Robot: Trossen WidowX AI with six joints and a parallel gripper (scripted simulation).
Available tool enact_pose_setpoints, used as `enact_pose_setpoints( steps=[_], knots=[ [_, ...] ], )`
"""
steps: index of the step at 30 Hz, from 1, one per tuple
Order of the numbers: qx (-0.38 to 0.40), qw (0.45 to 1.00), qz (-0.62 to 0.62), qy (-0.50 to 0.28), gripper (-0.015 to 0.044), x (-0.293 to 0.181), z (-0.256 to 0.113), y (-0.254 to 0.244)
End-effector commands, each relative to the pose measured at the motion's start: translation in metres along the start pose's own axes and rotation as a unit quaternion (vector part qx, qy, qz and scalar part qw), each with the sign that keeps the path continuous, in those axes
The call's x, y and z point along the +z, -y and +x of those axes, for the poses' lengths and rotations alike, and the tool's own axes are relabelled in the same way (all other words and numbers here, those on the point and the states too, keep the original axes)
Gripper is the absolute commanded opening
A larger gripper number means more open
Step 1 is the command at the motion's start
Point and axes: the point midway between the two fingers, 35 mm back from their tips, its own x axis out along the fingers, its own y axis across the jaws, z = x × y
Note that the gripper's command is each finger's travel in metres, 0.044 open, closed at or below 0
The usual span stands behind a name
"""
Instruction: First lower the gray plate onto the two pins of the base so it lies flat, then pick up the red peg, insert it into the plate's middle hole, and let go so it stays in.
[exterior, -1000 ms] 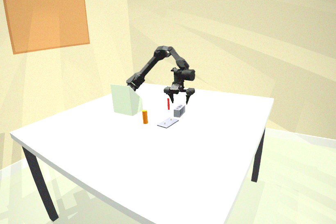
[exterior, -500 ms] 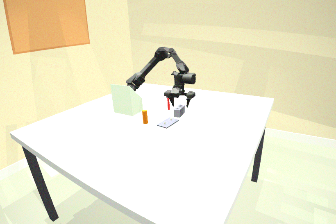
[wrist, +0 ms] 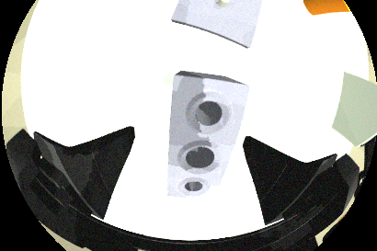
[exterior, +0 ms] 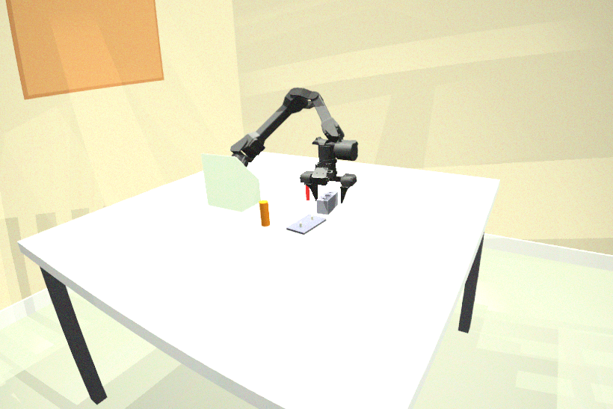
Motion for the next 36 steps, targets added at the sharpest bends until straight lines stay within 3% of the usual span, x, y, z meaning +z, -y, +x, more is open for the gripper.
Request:
enact_pose_setpoints(
  steps=[1, 10, 22, 31, 33, 36],
  knots=[
    [-0.006, 1.0, 0.007, -0.004, 0.044, 0.0, 0.009, 0.005],
    [-0.006, 1.0, 0.007, -0.005, 0.044, 0.0, 0.021, 0.006],
    [-0.006, 1.0, 0.007, -0.005, 0.0125, 0.0, 0.021, 0.006],
    [-0.006, 1.0, 0.007, -0.005, 0.0065, 0.0, 0.021, 0.006],
    [-0.006, 1.0, 0.007, -0.005, 0.0012, 0.0, 0.02, 0.006],
    [-0.006, 1.0, 0.007, -0.004, 0.0, 0.001, 0.013, 0.005]
  ],
)
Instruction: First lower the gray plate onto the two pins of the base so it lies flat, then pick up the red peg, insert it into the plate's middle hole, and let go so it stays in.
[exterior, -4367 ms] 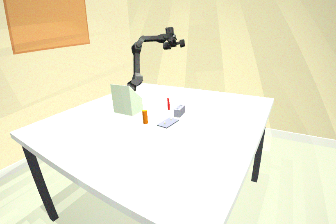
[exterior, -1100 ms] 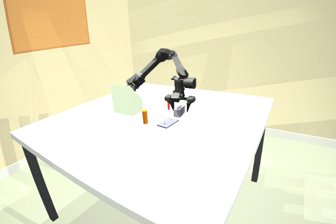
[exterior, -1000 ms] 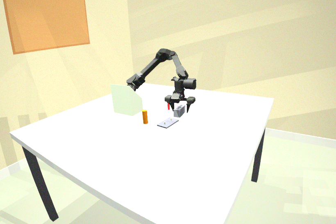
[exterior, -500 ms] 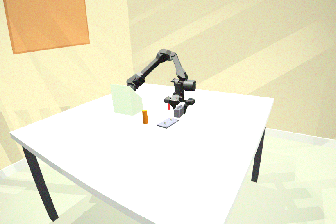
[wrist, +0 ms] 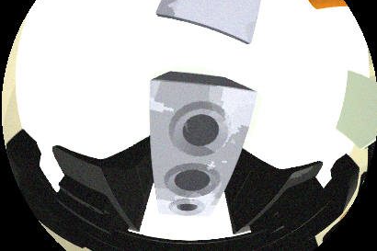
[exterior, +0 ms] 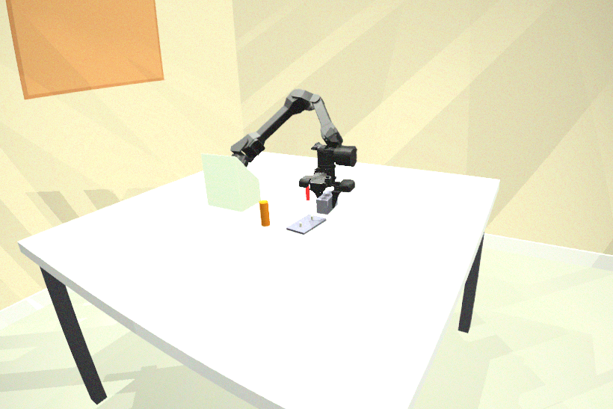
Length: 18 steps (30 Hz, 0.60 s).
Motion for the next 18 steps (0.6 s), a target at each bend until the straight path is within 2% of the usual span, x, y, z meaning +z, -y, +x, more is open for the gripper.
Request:
enact_pose_setpoints(
  steps=[1, 18],
  knots=[
    [0.001, 1.0, -0.002, -0.001, 0.0, 0.0, -0.008, -0.002],
    [0.001, 1.0, -0.002, 0.004, 0.0, 0.005, -0.06, -0.005]
  ],
)
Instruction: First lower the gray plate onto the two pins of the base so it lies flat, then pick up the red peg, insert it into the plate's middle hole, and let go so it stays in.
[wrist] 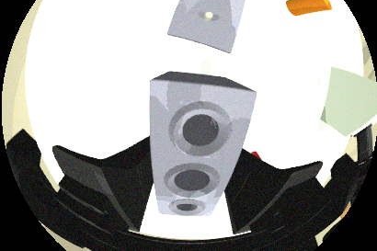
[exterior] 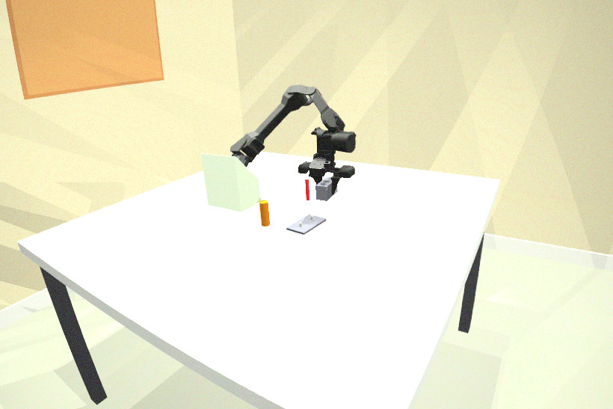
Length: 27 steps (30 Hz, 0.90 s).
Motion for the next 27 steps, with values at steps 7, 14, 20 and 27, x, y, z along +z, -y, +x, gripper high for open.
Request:
enact_pose_setpoints(
  steps=[7, 14, 20, 27],
  knots=[
    [0.003, 1.0, -0.006, 0.004, 0.0, 0.0, -0.032, -0.001],
    [0.002, 1.0, -0.006, 0.003, 0.0, -0.001, -0.054, 0.002],
    [0.002, 1.0, -0.006, 0.001, 0.0, -0.002, -0.073, 0.005],
    [0.002, 1.0, -0.004, 0.001, 0.0, 0.002, -0.079, 0.006]
  ],
)
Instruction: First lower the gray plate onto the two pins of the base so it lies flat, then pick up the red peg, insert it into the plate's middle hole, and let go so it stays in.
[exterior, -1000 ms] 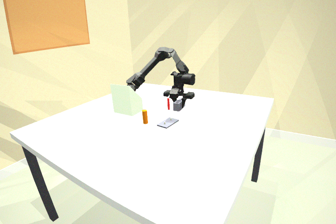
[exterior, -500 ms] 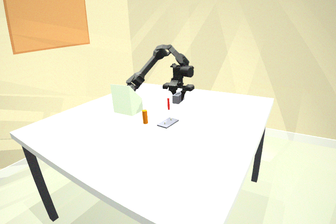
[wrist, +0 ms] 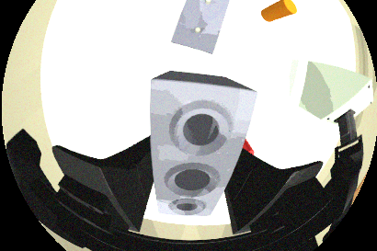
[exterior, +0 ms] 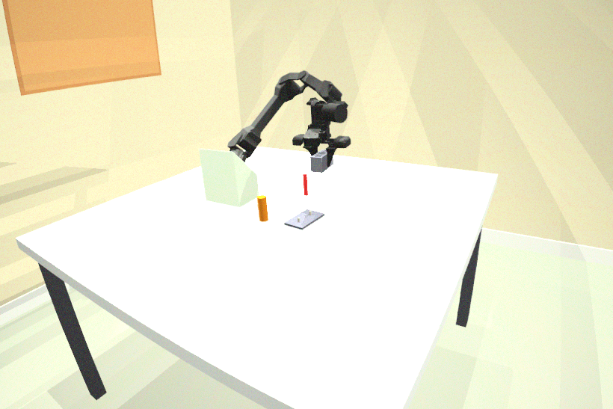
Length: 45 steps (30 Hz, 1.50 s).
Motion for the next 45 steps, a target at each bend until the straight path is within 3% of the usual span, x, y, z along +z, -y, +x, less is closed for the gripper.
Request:
enact_pose_setpoints(
  steps=[1, 45],
  knots=[
    [-0.001, 1.0, -0.001, 0.003, 0.0, 0.005, 0.001, -0.002],
    [0.0, 0.996, 0.087, 0.005, 0.0, 0.129, 0.071, 0.004]
  ],
)
